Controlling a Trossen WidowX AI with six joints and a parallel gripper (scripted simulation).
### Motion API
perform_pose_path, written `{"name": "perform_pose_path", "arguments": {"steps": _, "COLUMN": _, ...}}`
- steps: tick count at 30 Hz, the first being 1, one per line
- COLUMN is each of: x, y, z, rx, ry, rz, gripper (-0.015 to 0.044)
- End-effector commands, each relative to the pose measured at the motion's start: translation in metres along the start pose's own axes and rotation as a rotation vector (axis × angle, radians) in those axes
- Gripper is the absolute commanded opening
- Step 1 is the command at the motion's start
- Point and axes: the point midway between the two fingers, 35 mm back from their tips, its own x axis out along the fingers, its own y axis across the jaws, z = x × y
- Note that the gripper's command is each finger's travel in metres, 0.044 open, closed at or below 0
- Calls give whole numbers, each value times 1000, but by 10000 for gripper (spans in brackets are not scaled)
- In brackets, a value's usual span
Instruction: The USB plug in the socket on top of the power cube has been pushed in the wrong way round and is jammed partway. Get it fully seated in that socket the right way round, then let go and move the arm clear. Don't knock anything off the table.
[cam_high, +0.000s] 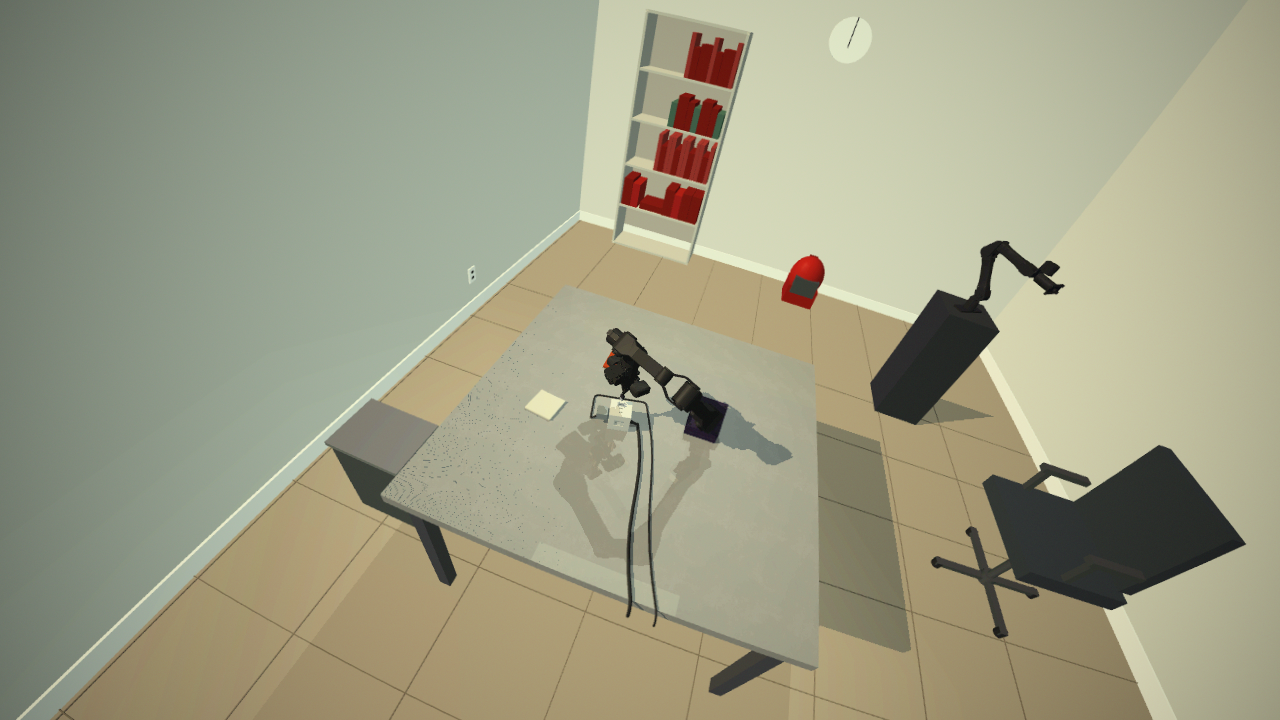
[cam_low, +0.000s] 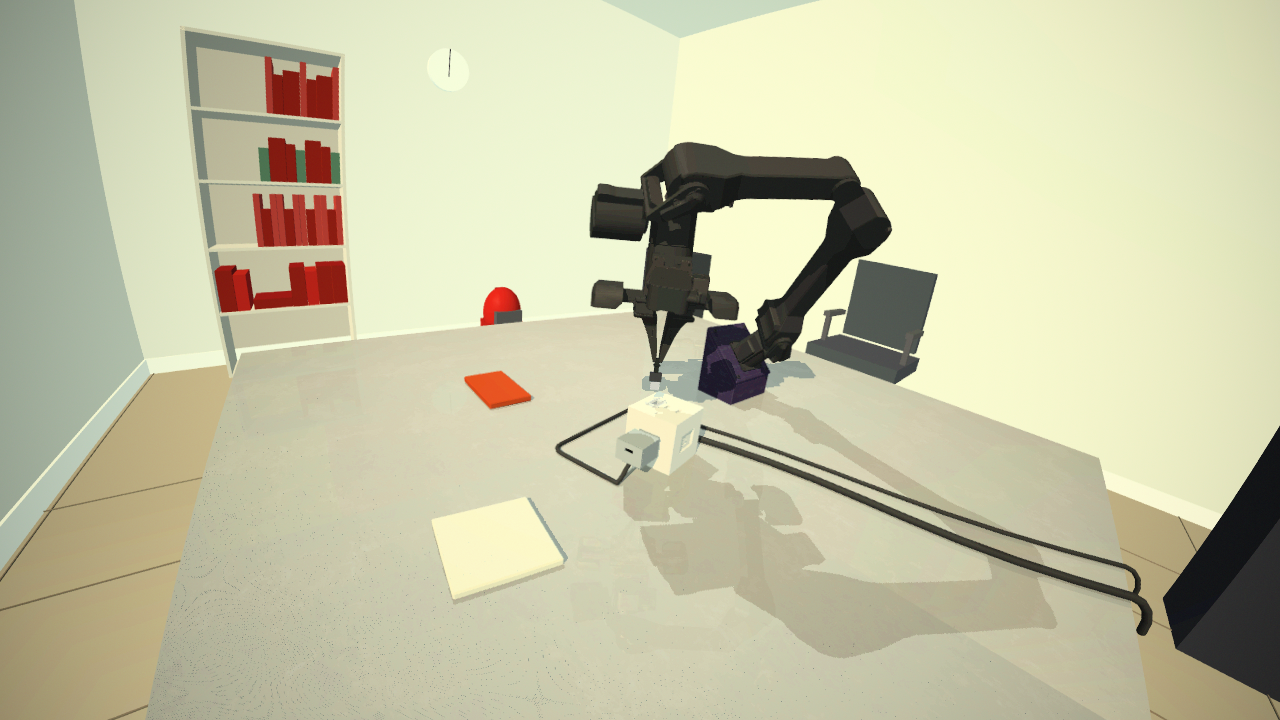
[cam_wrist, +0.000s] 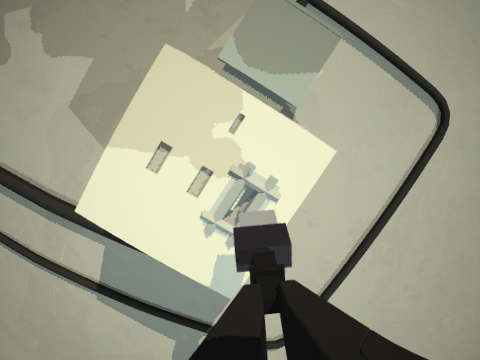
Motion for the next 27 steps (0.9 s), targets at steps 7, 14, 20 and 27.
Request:
{"name": "perform_pose_path", "arguments": {"steps": 7, "x": 0, "y": 0, "z": 0, "rx": 245, "ry": 0, "rz": -1, "gripper": 0}}
{"name": "perform_pose_path", "arguments": {"steps": 14, "x": 0, "y": 0, "z": 0, "rx": 428, "ry": 0, "rz": -1, "gripper": 0}}
{"name": "perform_pose_path", "arguments": {"steps": 20, "x": 0, "y": 0, "z": 0, "rx": 585, "ry": 0, "rz": -1, "gripper": 0}}
{"name": "perform_pose_path", "arguments": {"steps": 27, "x": 0, "y": 0, "z": 0, "rx": 769, "ry": 0, "rz": -1, "gripper": 0}}
